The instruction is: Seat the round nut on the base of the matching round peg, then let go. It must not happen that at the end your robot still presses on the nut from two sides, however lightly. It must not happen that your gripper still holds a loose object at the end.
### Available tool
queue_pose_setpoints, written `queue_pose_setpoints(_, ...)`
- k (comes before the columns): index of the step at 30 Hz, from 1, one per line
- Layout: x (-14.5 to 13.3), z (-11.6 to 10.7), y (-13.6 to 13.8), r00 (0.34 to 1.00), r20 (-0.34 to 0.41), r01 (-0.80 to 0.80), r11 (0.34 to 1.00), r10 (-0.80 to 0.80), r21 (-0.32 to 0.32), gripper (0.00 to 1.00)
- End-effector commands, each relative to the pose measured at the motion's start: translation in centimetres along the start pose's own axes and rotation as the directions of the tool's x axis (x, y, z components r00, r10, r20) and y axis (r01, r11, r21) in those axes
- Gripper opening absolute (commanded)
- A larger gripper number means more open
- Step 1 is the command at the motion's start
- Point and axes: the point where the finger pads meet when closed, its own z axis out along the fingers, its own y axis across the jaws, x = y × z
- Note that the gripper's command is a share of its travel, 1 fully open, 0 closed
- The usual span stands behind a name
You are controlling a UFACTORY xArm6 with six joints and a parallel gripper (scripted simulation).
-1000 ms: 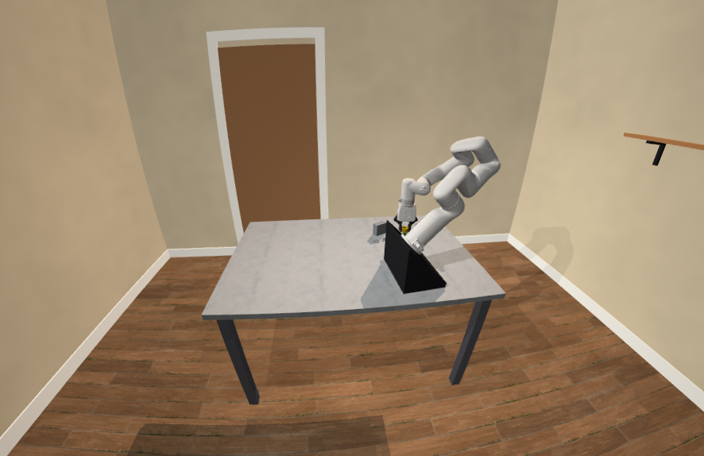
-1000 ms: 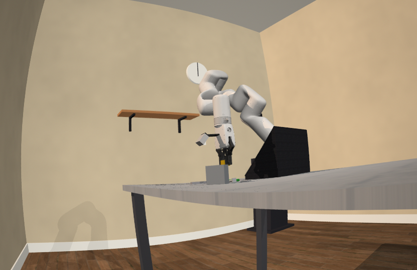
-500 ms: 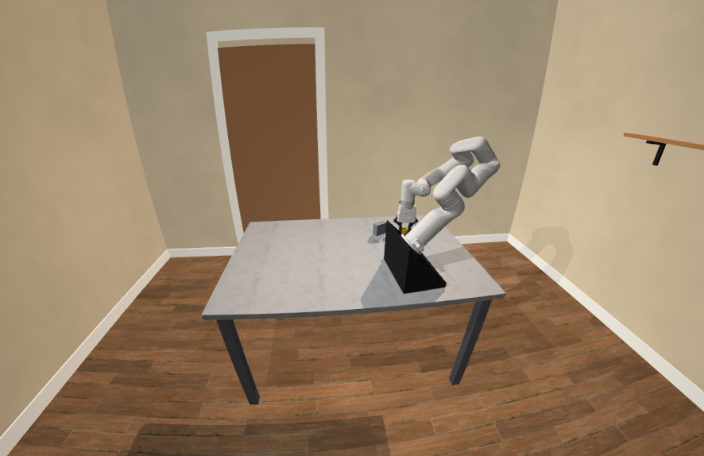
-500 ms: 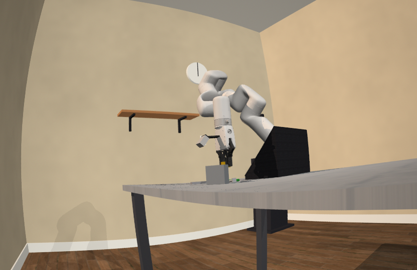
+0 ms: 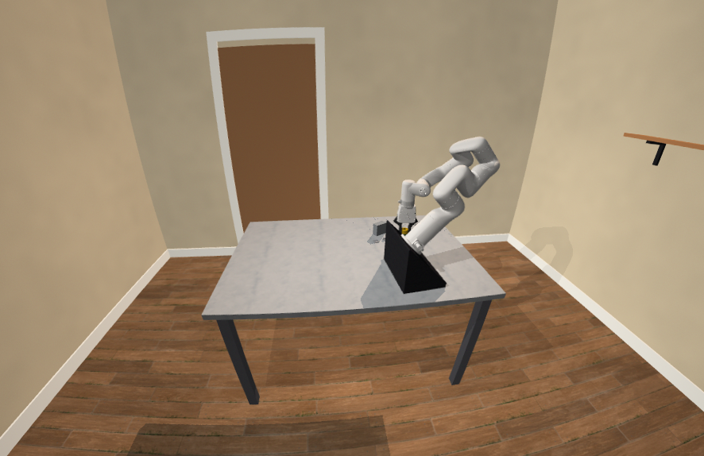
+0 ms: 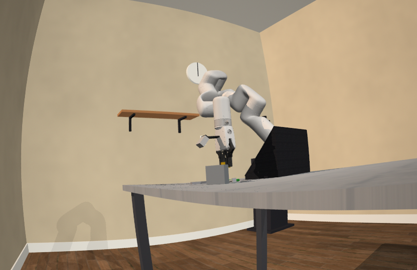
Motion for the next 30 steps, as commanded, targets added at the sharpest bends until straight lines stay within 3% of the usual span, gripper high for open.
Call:
queue_pose_setpoints(1,0.09,0.09,-0.02,1.0,-0.002,-0.001,1.0,0.001,0.001,0.0)
queue_pose_setpoints(30,0.09,0.69,-0.02,1.0,-0.002,0.0,1.0,0.0,0.002,0.0)
